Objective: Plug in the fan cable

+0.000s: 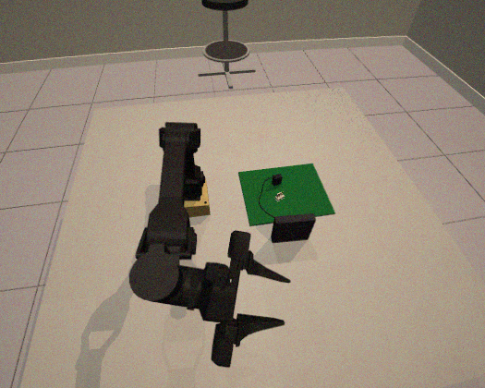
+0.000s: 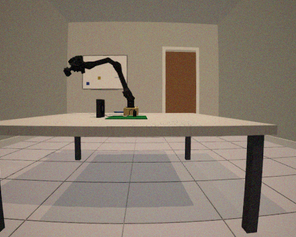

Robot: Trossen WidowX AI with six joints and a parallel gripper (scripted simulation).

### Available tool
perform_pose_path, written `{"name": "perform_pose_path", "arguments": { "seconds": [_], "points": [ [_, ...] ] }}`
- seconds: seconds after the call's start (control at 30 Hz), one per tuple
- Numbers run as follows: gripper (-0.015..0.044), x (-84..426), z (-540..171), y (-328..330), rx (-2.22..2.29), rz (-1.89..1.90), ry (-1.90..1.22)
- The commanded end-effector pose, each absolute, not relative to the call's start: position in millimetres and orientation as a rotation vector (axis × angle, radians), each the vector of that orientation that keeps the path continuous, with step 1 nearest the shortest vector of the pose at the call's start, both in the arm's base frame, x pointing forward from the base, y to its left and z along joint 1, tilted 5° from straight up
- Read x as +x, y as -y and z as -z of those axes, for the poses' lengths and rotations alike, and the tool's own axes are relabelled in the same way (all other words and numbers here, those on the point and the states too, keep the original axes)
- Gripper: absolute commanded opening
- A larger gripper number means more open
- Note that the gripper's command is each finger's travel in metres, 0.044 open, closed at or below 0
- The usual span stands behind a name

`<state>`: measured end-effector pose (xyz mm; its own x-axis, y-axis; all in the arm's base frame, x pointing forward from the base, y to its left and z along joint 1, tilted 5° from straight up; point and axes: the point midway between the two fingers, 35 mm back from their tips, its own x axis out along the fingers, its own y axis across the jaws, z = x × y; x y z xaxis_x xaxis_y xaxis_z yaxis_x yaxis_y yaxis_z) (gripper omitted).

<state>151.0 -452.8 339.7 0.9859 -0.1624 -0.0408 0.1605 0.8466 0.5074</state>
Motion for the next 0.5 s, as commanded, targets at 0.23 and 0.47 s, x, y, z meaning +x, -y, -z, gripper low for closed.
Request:
{"name": "perform_pose_path", "arguments": {
  "seconds": [0.23, 0.47],
  "points": [
    [0.044, 227.6, -325.2, 426.8, 0.613, 0.138, -0.074],
    [0.044, 311.3, -303.5, 369.3, 0.671, 0.097, -0.211]
  ]
}}
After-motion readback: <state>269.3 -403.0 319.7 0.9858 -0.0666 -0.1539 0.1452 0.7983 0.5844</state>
